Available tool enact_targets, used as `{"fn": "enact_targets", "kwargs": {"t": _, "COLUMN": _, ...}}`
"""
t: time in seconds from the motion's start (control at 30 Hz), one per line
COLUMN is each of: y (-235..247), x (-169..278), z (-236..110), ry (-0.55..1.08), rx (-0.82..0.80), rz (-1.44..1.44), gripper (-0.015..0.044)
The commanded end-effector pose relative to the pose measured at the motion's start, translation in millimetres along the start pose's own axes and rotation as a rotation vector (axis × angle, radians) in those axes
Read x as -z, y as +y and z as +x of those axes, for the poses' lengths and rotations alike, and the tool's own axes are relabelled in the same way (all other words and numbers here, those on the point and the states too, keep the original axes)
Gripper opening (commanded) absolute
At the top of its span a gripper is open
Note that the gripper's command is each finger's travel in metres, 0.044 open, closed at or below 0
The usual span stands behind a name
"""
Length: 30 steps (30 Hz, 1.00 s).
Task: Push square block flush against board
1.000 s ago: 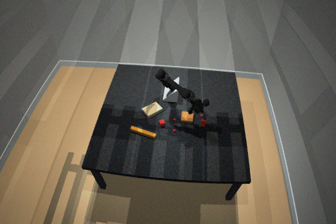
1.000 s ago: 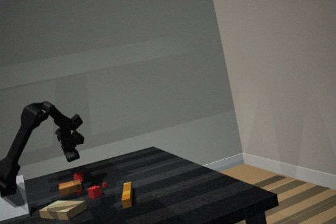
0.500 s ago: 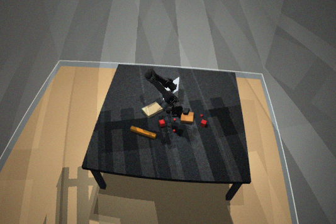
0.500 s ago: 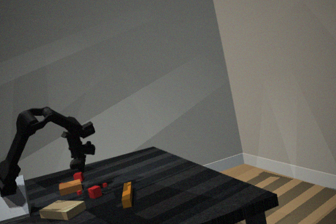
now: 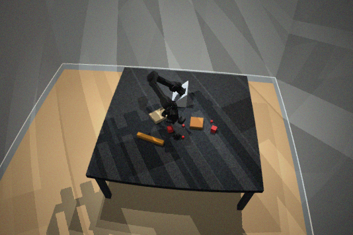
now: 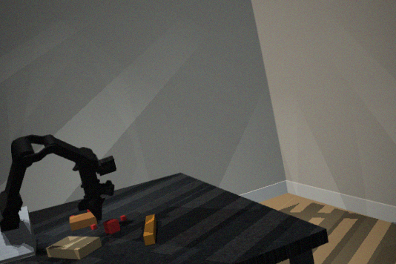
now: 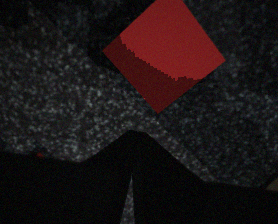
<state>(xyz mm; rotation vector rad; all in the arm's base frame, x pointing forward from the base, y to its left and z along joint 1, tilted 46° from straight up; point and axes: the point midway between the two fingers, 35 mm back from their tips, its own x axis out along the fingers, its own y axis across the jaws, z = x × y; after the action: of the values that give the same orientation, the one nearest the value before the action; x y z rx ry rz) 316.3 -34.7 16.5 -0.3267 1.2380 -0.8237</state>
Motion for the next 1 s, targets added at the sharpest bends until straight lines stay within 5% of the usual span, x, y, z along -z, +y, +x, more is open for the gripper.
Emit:
{"fn": "enact_targets", "kwargs": {"t": 0.0, "y": -7.4, "x": 6.9, "z": 37.8, "ry": 0.022, "rx": 0.026, "rz": -0.008, "gripper": 0.0}}
{"fn": "enact_targets", "kwargs": {"t": 0.97, "y": -6.1, "x": -12.4, "z": 40.6, "ry": 0.021, "rx": 0.025, "rz": -0.007, "gripper": 0.0}}
